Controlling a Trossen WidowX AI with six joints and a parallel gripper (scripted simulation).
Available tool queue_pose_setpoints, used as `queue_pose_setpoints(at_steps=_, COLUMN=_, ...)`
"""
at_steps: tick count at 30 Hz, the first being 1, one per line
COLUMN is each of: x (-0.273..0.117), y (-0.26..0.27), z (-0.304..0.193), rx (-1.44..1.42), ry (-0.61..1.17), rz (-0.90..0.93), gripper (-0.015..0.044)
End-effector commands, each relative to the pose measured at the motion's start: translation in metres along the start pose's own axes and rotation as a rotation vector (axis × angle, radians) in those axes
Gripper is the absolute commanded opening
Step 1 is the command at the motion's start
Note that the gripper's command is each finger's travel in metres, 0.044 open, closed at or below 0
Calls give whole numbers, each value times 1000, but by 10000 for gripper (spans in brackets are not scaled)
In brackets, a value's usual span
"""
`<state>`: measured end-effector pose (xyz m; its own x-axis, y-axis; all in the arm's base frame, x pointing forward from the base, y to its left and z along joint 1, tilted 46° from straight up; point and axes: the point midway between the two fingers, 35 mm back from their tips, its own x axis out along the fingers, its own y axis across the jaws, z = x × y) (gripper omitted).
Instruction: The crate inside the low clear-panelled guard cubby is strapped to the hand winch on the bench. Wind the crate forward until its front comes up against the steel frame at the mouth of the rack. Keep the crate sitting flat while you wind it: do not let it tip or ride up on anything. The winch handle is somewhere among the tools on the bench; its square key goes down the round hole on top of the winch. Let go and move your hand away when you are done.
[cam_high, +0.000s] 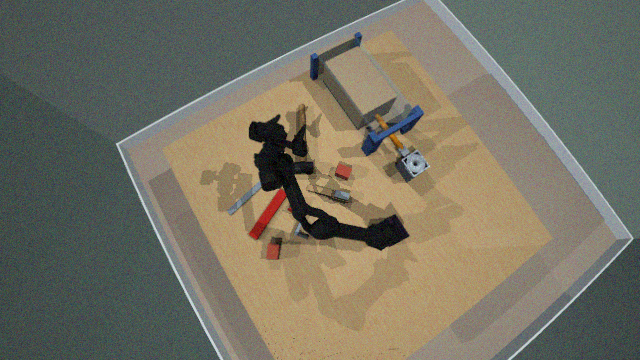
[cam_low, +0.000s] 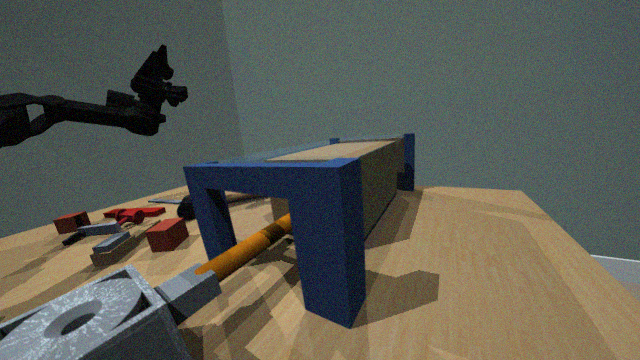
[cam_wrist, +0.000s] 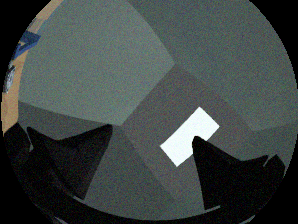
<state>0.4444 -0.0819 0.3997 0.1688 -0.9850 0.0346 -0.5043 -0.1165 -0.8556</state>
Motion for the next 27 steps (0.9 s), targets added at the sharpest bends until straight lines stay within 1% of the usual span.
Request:
queue_pose_setpoints(at_steps=1, x=0, y=-1, z=0, rx=-14, ry=0, rz=-8, gripper=426)
queue_pose_setpoints(at_steps=2, x=-1, y=-6, z=-1, rx=-55, ry=2, rz=-33, gripper=440)
queue_pose_setpoints(at_steps=8, x=-22, y=-52, z=5, rx=-532, ry=7, rz=-338, gripper=440)
queue_pose_setpoints(at_steps=15, x=-64, y=-79, z=36, rx=-1060, ry=-8, rz=-747, gripper=440)
queue_pose_setpoints(at_steps=21, x=-113, y=-68, z=70, rx=-1444, ry=-40, rz=-1151, gripper=440)
queue_pose_setpoints(at_steps=27, x=-168, y=-24, z=92, rx=-1726, ry=-96, rz=-1611, gripper=440)
